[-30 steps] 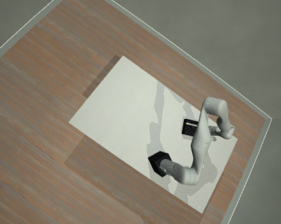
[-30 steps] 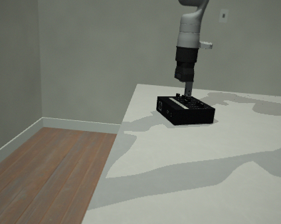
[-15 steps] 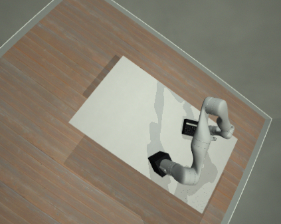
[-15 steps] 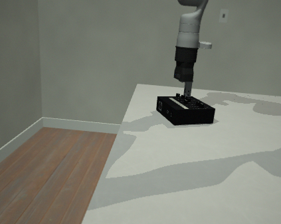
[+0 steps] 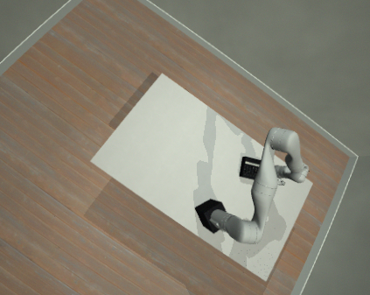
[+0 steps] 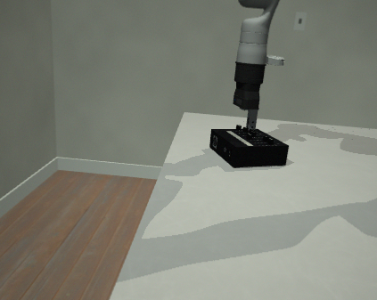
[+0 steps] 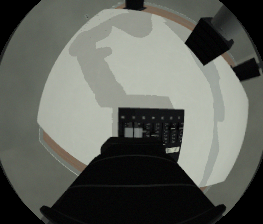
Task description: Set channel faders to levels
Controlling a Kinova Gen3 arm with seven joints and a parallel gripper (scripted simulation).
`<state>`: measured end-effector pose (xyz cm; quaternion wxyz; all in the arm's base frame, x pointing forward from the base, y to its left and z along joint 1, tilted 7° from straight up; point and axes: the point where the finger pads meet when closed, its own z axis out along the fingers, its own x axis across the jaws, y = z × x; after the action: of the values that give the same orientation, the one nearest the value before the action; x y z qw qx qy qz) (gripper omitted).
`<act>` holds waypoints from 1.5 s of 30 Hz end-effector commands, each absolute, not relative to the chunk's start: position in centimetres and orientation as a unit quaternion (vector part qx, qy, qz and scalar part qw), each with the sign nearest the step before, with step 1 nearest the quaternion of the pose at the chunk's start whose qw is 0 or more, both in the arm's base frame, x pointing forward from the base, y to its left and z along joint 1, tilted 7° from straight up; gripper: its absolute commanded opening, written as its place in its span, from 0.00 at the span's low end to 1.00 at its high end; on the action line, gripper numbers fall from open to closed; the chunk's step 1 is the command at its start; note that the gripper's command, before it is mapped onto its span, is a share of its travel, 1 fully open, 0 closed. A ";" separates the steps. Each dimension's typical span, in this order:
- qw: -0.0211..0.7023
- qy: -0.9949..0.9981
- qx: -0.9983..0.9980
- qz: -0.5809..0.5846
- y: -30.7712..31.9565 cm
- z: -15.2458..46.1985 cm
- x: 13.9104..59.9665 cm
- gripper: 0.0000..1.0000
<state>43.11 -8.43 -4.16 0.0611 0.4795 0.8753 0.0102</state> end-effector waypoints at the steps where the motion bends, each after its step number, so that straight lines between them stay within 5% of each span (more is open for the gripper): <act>1: 0.061 0.875 0.480 0.011 -8.2 -4.1 43.3 0.00; 45: 0.061 0.875 0.480 0.011 -8.4 -0.2 42.3 0.00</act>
<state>42.48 -8.84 -0.76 0.0625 0.4761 0.8772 0.0061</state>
